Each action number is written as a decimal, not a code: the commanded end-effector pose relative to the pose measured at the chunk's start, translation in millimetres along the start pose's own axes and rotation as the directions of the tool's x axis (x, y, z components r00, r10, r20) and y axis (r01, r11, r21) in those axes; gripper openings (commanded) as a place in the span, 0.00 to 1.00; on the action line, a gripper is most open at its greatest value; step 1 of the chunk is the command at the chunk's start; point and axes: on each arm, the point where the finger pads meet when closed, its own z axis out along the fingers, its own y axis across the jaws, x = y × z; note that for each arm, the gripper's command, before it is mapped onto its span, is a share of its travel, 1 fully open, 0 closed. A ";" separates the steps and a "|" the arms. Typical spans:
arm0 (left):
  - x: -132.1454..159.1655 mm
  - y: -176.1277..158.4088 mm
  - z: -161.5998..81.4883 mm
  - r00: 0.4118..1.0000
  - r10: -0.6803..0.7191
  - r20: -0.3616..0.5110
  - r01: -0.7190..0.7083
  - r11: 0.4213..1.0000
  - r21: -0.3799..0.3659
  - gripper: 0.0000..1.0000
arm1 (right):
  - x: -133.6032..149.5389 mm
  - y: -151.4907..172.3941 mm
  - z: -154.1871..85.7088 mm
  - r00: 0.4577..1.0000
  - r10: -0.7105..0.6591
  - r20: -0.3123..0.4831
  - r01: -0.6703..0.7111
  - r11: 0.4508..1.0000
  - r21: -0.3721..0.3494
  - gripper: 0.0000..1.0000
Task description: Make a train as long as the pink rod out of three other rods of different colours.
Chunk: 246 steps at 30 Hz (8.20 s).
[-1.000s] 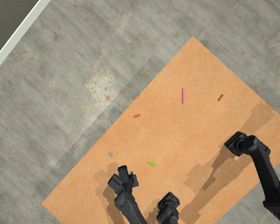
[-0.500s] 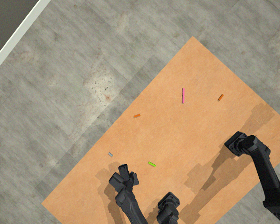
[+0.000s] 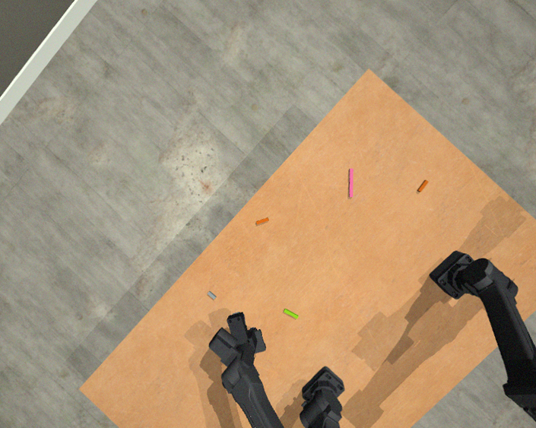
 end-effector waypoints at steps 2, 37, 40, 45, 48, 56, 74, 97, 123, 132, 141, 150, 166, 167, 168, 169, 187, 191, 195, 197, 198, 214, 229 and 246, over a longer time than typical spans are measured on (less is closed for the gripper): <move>-3.1 5.3 0.7 1.000 0.007 0.008 -0.007 1.000 -0.003 0.23 | -19.8 -8.3 -7.5 0.998 0.012 0.054 -0.013 1.000 0.016 1.00; -1.7 4.3 1.8 1.000 0.007 0.004 -0.007 1.000 0.000 0.23 | -19.8 -8.3 -7.5 0.998 0.012 0.054 -0.013 1.000 0.016 1.00; -1.7 4.3 1.8 1.000 0.007 0.004 -0.007 1.000 0.000 0.23 | -19.8 -8.3 -7.5 0.998 0.012 0.054 -0.013 1.000 0.016 1.00; 2.1 3.2 2.1 1.000 0.004 0.003 -0.004 1.000 0.000 0.23 | -19.8 -8.3 -7.5 0.998 0.012 0.054 -0.013 1.000 0.016 1.00; -1.1 6.6 -4.9 1.000 0.004 0.023 -0.004 1.000 -0.015 0.23 | -19.8 -8.3 -7.5 0.998 0.012 0.054 -0.013 1.000 0.016 1.00; 3.5 5.2 -4.2 1.000 0.004 0.022 -0.004 1.000 -0.014 0.23 | -19.8 -8.3 -7.5 0.998 0.012 0.054 -0.013 1.000 0.016 1.00; -3.0 7.7 -7.4 0.999 0.010 0.031 -0.010 1.000 -0.020 0.23 | -19.8 -8.3 -7.5 0.998 0.012 0.054 -0.013 1.000 0.016 1.00; -5.2 8.9 -8.0 0.999 0.011 0.032 -0.011 1.000 -0.021 0.23 | -19.8 -8.3 -7.5 0.998 0.012 0.054 -0.013 1.000 0.016 1.00; -13.3 13.5 -10.1 0.999 0.014 0.038 -0.013 1.000 -0.025 0.23 | -19.8 -8.3 -7.5 0.998 0.012 0.054 -0.013 1.000 0.016 1.00; -13.3 13.5 -10.1 0.999 0.014 0.038 -0.013 1.000 -0.025 0.23 | -19.8 -8.3 -7.5 0.998 0.012 0.054 -0.013 1.000 0.016 1.00; -13.3 13.5 -10.1 0.999 0.014 0.038 -0.013 1.000 -0.025 0.23 | -19.8 -8.3 -7.5 0.998 0.012 0.054 -0.013 1.000 0.016 1.00; -15.7 14.5 -9.8 0.999 0.015 0.037 -0.014 1.000 -0.025 0.23 | -19.8 -8.3 -7.5 0.998 0.012 0.054 -0.013 1.000 0.016 1.00; -11.8 10.8 -5.6 1.000 0.017 0.026 -0.016 1.000 -0.016 0.23 | -19.8 -8.3 -7.5 0.998 0.012 0.054 -0.013 1.000 0.016 1.00; -11.8 10.8 -5.6 1.000 0.017 0.026 -0.016 1.000 -0.016 0.23 | -19.8 -8.3 -7.5 0.998 0.012 0.054 -0.013 1.000 0.016 1.00; -11.8 10.8 -5.6 1.000 0.017 0.026 -0.016 1.000 -0.016 0.23 | -19.8 -8.3 -7.5 0.998 0.012 0.054 -0.013 1.000 0.016 1.00; -11.8 10.8 -5.6 1.000 0.017 0.026 -0.016 1.000 -0.016 0.23 | -19.8 -8.3 -7.5 0.998 0.012 0.054 -0.013 1.000 0.016 1.00; -11.8 10.8 -5.6 1.000 0.017 0.026 -0.016 1.000 -0.016 0.23 | -19.8 -8.3 -7.5 0.998 0.012 0.054 -0.013 1.000 0.016 1.00; -11.8 10.8 -5.6 1.000 0.017 0.026 -0.016 1.000 -0.016 0.23 | -19.8 -8.3 -7.5 0.998 0.012 0.054 -0.013 1.000 0.016 1.00; -11.8 10.8 -5.6 1.000 0.017 0.026 -0.016 1.000 -0.016 0.23 | -19.8 -8.3 -7.5 0.998 0.012 0.054 -0.013 1.000 0.016 1.00; -11.8 10.8 -5.6 1.000 0.017 0.026 -0.016 1.000 -0.016 0.23 | -19.8 -8.3 -7.5 0.998 0.012 0.054 -0.013 1.000 0.016 1.00; -11.8 10.8 -5.5 1.000 0.017 0.025 -0.016 1.000 -0.016 0.23 | -19.8 -8.3 -7.5 0.998 0.012 0.054 -0.013 1.000 0.016 1.00; -0.8 3.0 12.9 1.000 0.017 0.006 -0.017 1.000 -0.002 0.23 | -19.8 -8.3 -7.5 0.998 0.012 0.054 -0.013 1.000 0.016 1.00; 0.9 1.8 22.6 1.000 0.017 0.000 -0.017 1.000 0.003 0.23 | -19.8 -8.3 -7.5 0.998 0.012 0.054 -0.013 1.000 0.016 1.00; 0.9 1.8 22.8 1.000 0.017 0.000 -0.017 1.000 0.002 0.23 | -19.8 -8.3 -7.5 0.998 0.012 0.054 -0.013 1.000 0.016 1.00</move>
